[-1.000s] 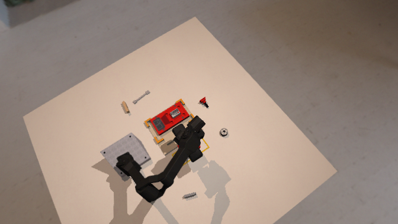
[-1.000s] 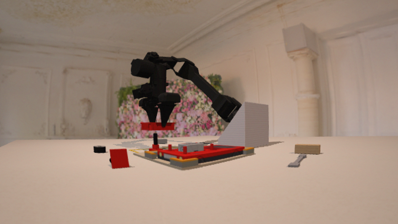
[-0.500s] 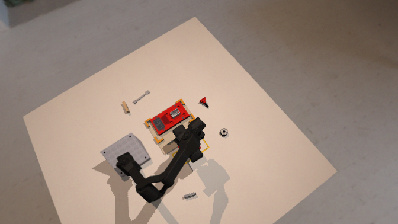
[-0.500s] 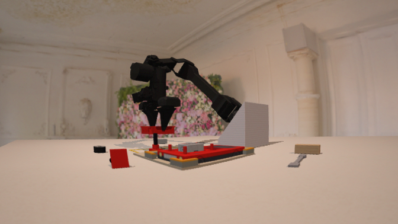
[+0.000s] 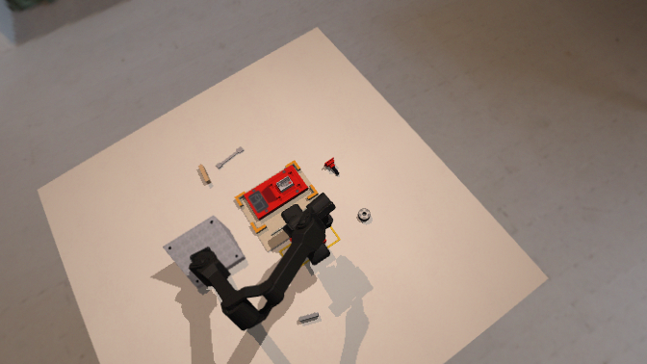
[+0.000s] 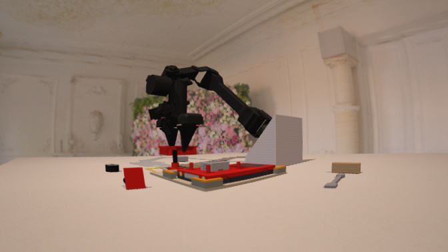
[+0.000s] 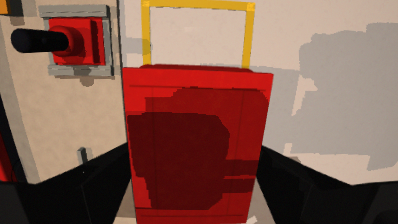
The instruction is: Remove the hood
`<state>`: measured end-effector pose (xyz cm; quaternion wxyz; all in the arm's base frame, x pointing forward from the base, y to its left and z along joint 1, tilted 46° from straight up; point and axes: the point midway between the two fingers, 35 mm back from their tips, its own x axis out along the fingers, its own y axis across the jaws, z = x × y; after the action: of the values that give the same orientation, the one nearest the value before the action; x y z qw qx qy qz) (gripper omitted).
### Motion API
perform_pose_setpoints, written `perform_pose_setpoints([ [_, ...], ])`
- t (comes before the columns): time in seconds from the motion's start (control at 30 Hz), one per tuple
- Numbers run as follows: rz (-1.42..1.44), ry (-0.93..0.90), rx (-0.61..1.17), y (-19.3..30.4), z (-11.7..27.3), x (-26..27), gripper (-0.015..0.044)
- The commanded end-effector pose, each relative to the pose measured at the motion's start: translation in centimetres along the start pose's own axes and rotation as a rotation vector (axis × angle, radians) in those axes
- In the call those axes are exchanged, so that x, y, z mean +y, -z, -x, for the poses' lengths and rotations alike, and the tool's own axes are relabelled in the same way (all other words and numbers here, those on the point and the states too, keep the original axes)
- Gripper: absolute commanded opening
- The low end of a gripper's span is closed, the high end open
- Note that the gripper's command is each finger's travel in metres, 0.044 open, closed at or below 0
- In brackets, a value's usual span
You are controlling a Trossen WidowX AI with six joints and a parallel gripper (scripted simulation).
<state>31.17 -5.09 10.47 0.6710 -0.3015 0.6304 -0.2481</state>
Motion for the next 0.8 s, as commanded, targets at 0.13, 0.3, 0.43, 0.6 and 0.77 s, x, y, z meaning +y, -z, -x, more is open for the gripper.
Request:
perform_pose_setpoints([
  [0.13, 0.002, 0.004, -0.001, 0.0, -0.6, -0.1, 0.0000],
  [0.3, 0.001, 0.005, -0.001, 0.1, -1.0, -0.1, 0.0000],
  [0.43, 0.001, 0.006, -0.001, 0.1, -1.3, -0.1, 0.0000],
  [0.6, 0.001, 0.006, -0.001, 0.2, -1.7, -0.2, 0.0000],
  [0.77, 0.001, 0.007, -0.001, 0.2, -2.1, -0.2, 0.0000],
])
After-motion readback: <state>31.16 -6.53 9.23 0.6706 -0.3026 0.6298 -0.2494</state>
